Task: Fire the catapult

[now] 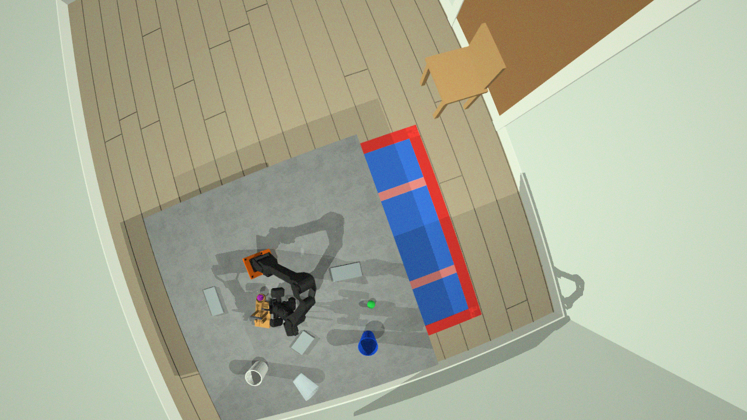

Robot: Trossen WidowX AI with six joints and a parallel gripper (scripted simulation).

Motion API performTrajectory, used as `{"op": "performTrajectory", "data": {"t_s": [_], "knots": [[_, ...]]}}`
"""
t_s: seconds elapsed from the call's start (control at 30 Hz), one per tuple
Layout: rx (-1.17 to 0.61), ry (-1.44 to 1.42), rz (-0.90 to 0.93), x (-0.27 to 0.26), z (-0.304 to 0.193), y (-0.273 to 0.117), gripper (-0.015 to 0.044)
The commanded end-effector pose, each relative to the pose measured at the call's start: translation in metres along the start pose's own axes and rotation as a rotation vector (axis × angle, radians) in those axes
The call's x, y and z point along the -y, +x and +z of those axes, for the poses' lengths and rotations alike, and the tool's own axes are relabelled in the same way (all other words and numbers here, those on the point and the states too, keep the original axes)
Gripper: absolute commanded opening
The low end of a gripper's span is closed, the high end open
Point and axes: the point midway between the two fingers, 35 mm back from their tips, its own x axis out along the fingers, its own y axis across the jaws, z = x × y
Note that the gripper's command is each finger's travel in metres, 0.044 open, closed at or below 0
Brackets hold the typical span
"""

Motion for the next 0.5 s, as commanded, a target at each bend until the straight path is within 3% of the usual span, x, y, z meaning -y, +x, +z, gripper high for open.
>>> {"op": "performTrajectory", "data": {"t_s": [0.0,0.47], "knots": [[0.0,0.003,0.014,-0.003,0.004,0.007,0.0],[0.001,0.003,0.017,-0.008,0.023,0.028,0.0]]}}
